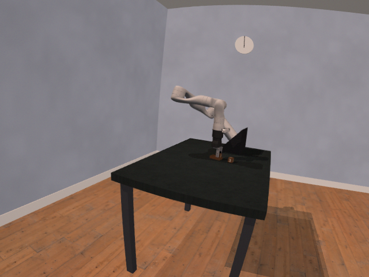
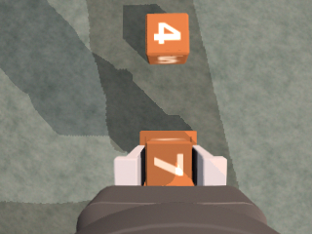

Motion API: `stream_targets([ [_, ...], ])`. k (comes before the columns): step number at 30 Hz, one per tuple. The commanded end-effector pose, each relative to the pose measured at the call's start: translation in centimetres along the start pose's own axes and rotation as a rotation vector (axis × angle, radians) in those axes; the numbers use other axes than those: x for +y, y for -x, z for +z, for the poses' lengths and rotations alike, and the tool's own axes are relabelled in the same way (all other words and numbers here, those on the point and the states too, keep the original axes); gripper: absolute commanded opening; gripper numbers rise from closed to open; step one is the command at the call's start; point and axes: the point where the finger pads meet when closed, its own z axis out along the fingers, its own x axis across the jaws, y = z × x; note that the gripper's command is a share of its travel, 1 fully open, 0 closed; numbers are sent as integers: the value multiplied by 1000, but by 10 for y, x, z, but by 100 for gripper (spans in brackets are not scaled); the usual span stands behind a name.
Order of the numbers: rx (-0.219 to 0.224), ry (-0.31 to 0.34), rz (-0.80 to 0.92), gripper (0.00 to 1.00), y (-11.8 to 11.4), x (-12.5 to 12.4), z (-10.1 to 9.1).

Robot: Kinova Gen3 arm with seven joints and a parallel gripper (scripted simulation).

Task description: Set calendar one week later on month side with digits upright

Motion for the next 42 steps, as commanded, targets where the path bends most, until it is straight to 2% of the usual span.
stream_targets([
  [1, 2, -1, 0, 60, 0, 0, -1],
  [13, 2, -1, 0, 60, 0, 0, -1],
  [20, 2, -1, 0, 60, 0, 0, -15],
  [32, 2, -1, 0, 60, 0, 0, -93],
  [35, 2, -1, 0, 60, 0, 0, -100],
  [42, 2, -1, 0, 60, 0, 0, -101],
])
